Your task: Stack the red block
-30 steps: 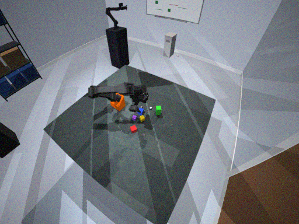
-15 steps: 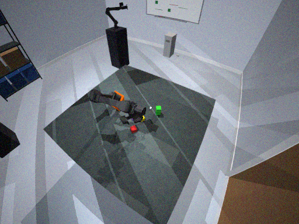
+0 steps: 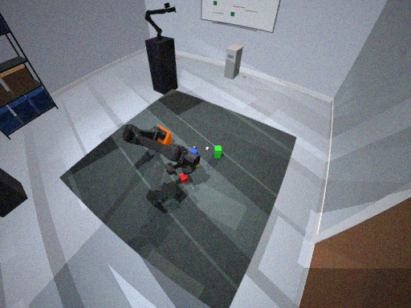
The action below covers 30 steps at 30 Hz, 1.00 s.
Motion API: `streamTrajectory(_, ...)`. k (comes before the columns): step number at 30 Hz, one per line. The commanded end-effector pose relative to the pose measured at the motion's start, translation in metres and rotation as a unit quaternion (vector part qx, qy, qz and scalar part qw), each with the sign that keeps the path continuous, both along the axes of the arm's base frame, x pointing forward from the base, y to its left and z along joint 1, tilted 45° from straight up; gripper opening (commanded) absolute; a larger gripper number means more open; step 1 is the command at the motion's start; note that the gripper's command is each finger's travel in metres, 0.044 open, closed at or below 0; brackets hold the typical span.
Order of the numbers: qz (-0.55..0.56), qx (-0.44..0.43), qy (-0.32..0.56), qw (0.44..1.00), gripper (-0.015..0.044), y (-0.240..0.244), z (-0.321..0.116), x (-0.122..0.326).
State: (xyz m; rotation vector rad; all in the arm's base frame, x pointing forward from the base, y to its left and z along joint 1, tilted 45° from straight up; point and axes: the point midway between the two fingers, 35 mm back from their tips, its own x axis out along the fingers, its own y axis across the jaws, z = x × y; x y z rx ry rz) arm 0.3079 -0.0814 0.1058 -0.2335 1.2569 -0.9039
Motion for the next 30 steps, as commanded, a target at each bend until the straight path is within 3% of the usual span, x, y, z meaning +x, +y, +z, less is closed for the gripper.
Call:
streamTrajectory(1, -0.002, -0.005, 0.005, 1.0, 0.044, -0.023, -0.018, -0.003)
streamTrajectory(30, -0.002, -0.005, 0.005, 1.0, 0.044, -0.049, -0.046, -0.002)
